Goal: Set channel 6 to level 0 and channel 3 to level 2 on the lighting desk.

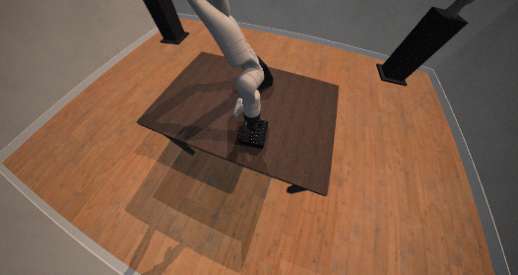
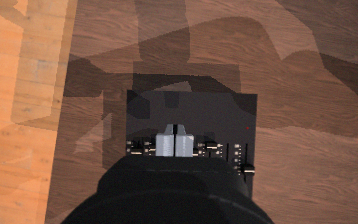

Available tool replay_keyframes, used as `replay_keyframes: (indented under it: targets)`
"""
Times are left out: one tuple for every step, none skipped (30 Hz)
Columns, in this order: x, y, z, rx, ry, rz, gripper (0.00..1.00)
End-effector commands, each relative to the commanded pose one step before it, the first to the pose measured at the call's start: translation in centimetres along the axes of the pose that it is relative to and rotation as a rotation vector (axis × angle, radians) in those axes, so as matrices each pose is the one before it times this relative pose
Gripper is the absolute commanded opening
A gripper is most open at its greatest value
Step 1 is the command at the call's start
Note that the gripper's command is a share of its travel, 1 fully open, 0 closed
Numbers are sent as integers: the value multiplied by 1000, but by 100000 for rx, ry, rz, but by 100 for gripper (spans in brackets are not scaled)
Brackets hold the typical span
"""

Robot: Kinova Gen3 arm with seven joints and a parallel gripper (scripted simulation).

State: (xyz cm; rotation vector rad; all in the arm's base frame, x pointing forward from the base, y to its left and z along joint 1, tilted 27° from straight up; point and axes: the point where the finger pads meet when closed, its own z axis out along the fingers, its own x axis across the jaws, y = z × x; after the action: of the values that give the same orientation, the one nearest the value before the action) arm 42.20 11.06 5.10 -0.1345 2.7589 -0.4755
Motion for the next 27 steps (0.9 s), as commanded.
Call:
replay_keyframes:
  targets:
    - [-40,43,-52,-110,-117,-6,0]
    - [0,0,0,0,0,0,0]
    - [0,0,0,0,0,0,0]
    - [0,0,0,0,0,0,0]
    - [0,0,0,0,0,0,0]
    - [0,0,0,0,0,0,0]
    - [0,0,0,0,0,0,0]
    - [0,0,0,0,0,0,0]
    - [0,0,1,0,0,0,0]
    - [0,0,2,0,0,0,0]
    - [0,0,4,0,0,1,0]
    - [0,0,6,0,-1,1,0]
    - [0,0,8,0,-1,1,0]
    - [0,0,11,0,-1,2,0]
    - [0,0,14,0,-1,2,0]
    - [0,0,17,-1,-2,3,0]
    - [0,0,21,-1,-2,4,0]
    - [0,0,24,-1,-2,4,0]
    - [0,0,28,-1,-3,5,0]
    - [0,0,0,0,0,0,0]
    - [0,0,0,0,0,0,0]
    - [0,0,32,-1,-3,6,0]
    - [0,0,36,-1,-3,6,0]
    - [0,0,39,-1,-3,7,0]
    - [0,0,43,-2,-4,7,0]
    - [0,0,47,-2,-4,8,0]
    - [0,0,50,-2,-4,8,0]
